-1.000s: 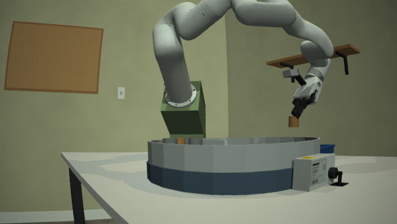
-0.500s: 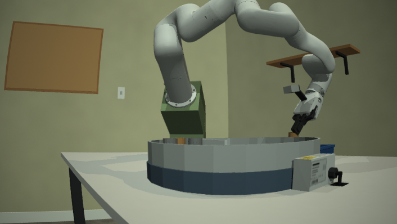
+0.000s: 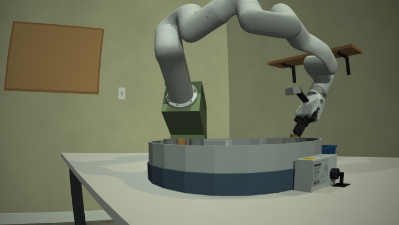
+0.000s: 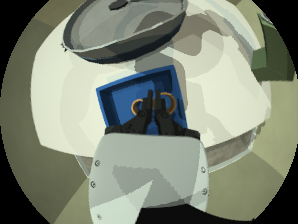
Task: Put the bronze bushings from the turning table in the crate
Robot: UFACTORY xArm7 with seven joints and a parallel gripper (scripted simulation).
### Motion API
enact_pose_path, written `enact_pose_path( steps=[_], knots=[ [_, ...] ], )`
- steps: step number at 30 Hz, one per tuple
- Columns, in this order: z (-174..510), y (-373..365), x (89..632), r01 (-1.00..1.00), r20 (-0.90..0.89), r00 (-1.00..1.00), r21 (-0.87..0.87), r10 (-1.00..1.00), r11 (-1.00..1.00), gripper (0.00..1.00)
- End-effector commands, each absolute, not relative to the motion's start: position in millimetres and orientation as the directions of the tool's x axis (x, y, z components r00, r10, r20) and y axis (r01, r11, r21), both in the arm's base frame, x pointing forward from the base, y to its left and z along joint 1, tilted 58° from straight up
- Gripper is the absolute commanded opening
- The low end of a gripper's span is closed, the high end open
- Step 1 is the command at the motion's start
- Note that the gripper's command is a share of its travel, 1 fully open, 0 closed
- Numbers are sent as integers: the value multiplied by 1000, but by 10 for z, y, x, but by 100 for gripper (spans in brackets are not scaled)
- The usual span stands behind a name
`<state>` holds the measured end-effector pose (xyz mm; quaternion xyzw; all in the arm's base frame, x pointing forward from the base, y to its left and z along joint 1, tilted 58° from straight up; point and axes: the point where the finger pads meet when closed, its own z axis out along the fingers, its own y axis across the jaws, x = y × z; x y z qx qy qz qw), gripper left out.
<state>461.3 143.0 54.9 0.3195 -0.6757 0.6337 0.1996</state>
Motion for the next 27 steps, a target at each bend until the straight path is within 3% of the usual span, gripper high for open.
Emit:
enact_pose_path(
  steps=[1, 27],
  knots=[
    [548, 1450, 4613, -685, 674, -716, -729, -183, -7, 0],
    [374, 1238, 4802, -685, 674, -716, -729, -183, -7, 0]
  ],
)
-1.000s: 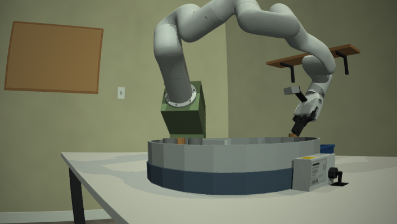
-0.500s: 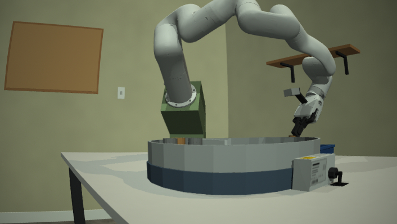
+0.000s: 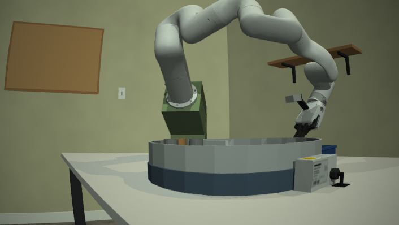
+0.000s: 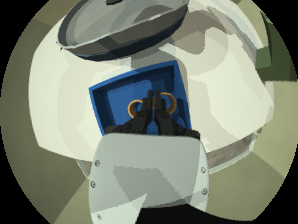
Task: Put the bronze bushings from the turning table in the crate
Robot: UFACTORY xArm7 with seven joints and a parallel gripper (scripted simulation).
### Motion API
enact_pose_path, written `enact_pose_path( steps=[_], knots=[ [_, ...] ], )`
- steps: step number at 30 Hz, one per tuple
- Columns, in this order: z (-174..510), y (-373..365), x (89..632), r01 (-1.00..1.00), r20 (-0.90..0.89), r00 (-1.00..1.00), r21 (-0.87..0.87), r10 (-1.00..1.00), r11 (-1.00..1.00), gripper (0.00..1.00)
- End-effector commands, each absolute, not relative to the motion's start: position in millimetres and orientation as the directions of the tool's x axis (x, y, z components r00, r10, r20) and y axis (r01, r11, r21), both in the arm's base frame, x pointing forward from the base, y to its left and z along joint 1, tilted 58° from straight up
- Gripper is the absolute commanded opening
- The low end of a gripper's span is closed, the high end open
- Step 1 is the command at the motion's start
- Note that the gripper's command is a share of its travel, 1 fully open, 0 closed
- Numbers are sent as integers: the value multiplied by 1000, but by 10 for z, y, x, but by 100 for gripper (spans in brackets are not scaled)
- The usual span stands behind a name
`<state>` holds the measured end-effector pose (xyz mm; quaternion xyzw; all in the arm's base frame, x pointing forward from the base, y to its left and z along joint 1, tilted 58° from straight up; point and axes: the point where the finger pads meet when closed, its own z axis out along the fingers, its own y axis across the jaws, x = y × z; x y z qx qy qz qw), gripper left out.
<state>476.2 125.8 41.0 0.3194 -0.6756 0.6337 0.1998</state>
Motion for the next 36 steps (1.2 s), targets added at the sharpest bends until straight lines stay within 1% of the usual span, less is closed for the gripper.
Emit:
enact_pose_path(
  steps=[1, 36],
  knots=[
    [366, 1229, 4810, -685, 674, -716, -729, -183, -7, 0],
    [323, 1177, 4857, -685, 674, -716, -729, -183, -7, 0]
  ],
)
